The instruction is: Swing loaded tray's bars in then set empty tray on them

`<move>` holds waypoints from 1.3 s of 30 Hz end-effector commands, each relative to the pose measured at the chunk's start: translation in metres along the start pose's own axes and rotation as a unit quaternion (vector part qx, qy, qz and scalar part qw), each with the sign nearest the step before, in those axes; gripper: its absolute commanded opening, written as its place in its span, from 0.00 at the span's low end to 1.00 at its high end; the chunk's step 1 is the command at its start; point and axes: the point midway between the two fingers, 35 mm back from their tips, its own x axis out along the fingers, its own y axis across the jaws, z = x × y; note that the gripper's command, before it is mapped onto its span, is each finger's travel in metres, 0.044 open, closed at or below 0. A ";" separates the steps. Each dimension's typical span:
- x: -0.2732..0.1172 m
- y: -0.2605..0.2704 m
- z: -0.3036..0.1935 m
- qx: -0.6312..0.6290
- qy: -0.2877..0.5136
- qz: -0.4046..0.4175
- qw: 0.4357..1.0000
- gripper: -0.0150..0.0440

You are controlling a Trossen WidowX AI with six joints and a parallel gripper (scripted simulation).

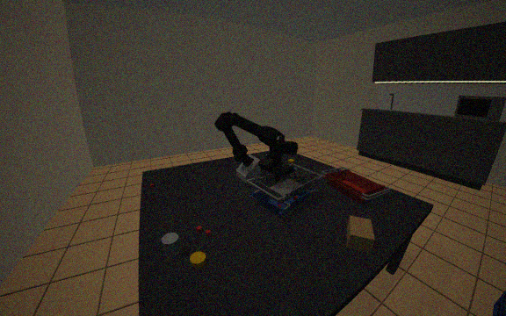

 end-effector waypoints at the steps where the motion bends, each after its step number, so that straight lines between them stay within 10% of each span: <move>1: 0.008 -0.007 0.002 -0.006 -0.001 -0.017 1.000 0.25; 31: 0.008 -0.007 0.002 -0.006 -0.001 -0.017 1.000 1.00; 39: 0.004 -0.006 0.002 -0.003 -0.001 -0.016 1.000 1.00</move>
